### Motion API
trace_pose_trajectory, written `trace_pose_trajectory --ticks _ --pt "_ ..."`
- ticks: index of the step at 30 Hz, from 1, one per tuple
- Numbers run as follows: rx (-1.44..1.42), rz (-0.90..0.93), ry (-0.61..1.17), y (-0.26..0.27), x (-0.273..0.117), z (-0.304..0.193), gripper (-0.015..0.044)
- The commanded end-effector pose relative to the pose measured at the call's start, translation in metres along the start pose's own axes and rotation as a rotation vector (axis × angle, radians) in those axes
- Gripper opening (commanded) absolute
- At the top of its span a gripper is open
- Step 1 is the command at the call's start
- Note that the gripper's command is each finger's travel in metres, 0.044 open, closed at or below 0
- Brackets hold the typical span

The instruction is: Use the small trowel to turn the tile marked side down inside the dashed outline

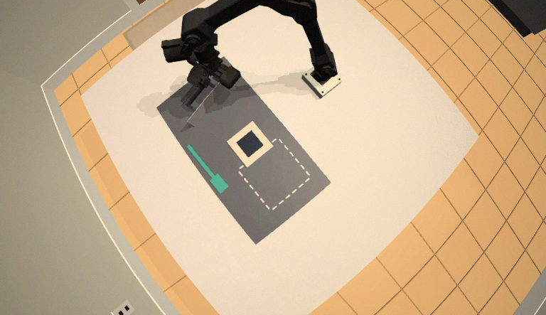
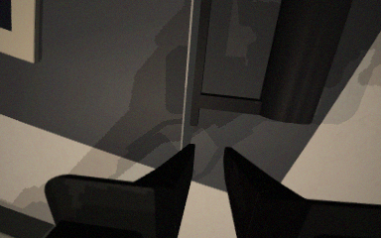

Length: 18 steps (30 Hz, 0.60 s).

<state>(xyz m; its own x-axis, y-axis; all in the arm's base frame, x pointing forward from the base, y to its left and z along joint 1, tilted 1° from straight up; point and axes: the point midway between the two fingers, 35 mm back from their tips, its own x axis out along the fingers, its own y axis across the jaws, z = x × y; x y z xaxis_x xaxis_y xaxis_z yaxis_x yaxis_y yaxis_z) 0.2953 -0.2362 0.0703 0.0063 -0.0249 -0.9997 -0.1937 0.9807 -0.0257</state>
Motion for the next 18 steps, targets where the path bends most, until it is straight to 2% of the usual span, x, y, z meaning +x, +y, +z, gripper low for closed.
trace_pose_trajectory --ticks 1,18 --pt "0.004 0.008 0.002 0.009 0.002 0.0 0.01" --pt "0.004 0.011 0.002 0.044 0.002 0.0 0.01"
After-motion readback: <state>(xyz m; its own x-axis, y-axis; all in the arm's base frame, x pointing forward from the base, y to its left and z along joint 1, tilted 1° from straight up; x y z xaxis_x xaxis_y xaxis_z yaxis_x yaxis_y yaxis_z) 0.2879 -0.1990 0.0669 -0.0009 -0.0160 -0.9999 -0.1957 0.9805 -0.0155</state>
